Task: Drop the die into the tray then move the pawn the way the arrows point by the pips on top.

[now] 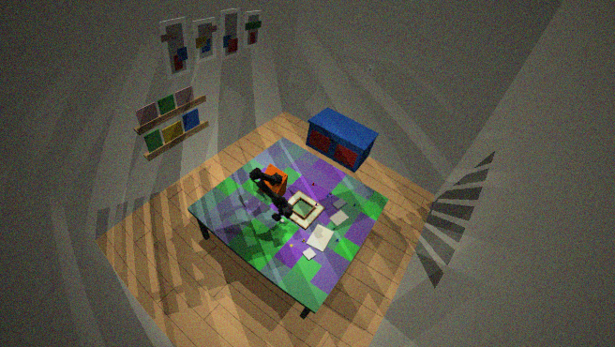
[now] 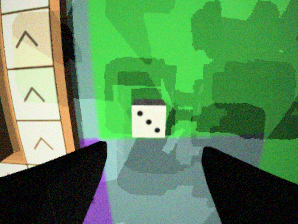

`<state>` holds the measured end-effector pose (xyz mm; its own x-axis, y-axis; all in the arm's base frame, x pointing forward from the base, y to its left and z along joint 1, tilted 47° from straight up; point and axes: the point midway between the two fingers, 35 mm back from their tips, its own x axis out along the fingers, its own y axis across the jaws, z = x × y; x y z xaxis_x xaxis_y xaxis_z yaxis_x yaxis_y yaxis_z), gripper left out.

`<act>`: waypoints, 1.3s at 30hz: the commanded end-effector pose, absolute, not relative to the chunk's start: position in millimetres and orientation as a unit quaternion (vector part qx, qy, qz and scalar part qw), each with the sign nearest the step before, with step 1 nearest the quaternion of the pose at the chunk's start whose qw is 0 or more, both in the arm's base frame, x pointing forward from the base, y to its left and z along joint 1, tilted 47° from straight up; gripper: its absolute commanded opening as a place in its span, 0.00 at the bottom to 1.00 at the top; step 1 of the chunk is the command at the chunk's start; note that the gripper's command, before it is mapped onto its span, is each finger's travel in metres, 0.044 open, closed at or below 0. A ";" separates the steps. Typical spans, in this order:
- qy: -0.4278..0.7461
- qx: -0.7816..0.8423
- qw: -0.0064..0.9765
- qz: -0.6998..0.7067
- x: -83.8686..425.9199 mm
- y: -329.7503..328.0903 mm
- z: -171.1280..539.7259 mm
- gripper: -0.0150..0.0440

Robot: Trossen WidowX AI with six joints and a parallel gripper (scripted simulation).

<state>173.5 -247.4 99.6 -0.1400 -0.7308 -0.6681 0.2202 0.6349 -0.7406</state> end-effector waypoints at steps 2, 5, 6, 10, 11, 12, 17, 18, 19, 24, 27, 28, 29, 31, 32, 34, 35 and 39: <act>0.662 -0.204 0.625 -0.361 178.7 -247.8 95.0 0.72; 0.662 -0.203 0.625 -0.361 178.8 -251.4 91.7 0.72; 0.662 -0.204 0.624 -0.361 178.0 -255.3 88.0 0.72; 0.662 -0.204 0.624 -0.361 177.2 -258.9 84.6 0.72; 0.662 -0.204 0.624 -0.361 177.1 -259.5 84.1 0.72; 0.662 -0.204 0.624 -0.361 177.1 -260.4 83.2 0.72; 0.662 -0.204 0.624 -0.361 176.4 -266.2 77.7 0.72; 0.662 -0.204 0.624 -0.361 176.2 -267.4 76.6 0.72; 0.662 -0.204 0.624 -0.361 176.0 -268.6 75.5 0.72; 0.662 -0.204 0.624 -0.361 174.9 -274.4 70.0 0.72; 0.662 -0.204 0.624 -0.361 174.1 -277.8 66.8 0.72; 0.662 -0.204 0.624 -0.361 173.8 -278.9 65.7 0.72; 0.662 -0.204 0.624 -0.361 173.5 -280.1 64.6 0.72; 0.662 -0.204 0.624 -0.361 173.1 -281.5 63.2 0.72; 0.662 -0.204 0.624 -0.361 173.1 -281.7 63.1 0.72; 0.662 -0.204 0.624 -0.361 173.1 -281.7 63.1 0.63; 0.662 -0.204 0.624 -0.361 173.1 -281.7 63.1 0.59; 0.662 -0.204 0.624 -0.361 173.1 -281.7 63.1 0.44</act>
